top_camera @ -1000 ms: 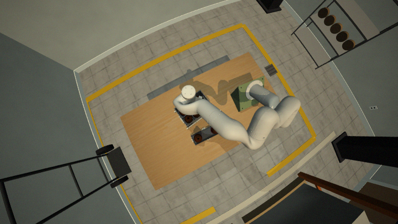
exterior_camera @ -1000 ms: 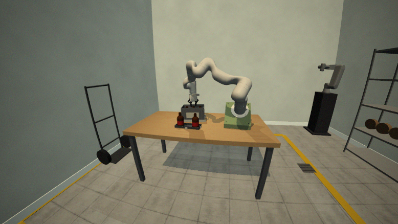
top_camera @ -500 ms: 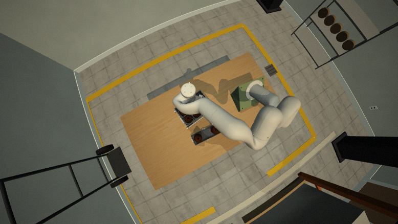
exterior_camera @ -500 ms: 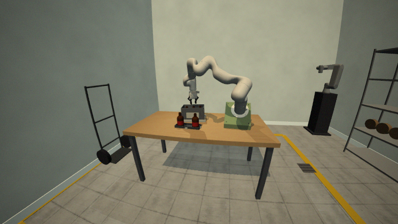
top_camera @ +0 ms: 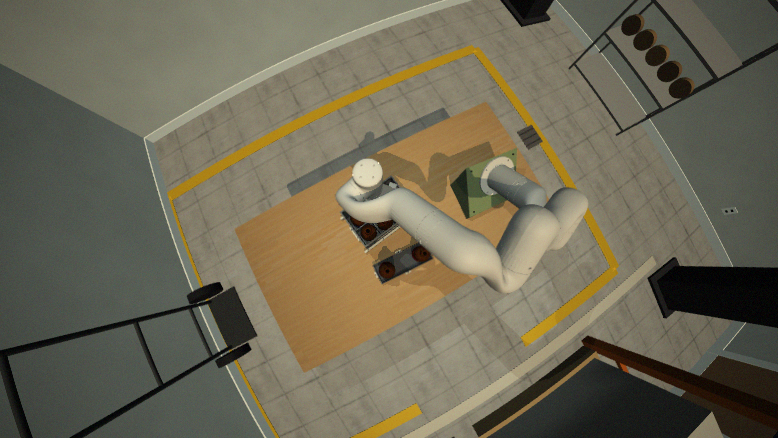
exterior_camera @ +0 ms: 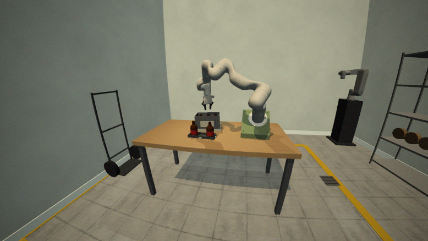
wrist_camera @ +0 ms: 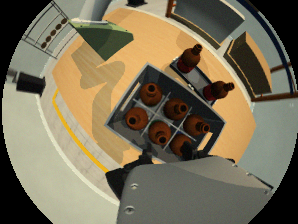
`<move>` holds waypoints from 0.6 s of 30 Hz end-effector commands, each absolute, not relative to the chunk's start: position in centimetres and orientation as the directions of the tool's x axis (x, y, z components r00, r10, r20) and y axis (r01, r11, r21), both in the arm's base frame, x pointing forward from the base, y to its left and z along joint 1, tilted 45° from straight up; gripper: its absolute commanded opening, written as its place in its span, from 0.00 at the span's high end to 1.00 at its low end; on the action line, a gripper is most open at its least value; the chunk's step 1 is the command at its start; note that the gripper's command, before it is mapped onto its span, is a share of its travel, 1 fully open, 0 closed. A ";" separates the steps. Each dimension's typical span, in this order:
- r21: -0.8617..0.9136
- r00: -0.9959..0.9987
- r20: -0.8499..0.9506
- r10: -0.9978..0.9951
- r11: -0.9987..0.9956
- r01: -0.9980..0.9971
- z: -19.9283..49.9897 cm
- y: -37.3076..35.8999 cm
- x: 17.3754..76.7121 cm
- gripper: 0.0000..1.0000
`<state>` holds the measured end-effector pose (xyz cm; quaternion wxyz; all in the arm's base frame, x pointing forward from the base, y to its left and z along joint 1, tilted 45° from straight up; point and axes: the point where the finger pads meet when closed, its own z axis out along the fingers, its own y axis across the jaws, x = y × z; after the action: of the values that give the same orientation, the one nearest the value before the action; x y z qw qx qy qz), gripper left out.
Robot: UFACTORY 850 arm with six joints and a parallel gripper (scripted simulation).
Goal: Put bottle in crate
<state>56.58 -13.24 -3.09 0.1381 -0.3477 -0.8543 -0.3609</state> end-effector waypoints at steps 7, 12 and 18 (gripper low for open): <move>0.521 -0.720 0.485 0.495 0.498 0.693 -2.5 -13.8 56.6 0.35; 0.521 -0.720 0.485 0.495 0.498 0.693 -2.5 -13.9 56.6 0.35; 0.521 -0.720 0.485 0.495 0.498 0.693 -2.5 -13.9 56.6 1.00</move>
<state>56.56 -13.76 -2.56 0.1382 -0.3477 -0.8542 -0.3609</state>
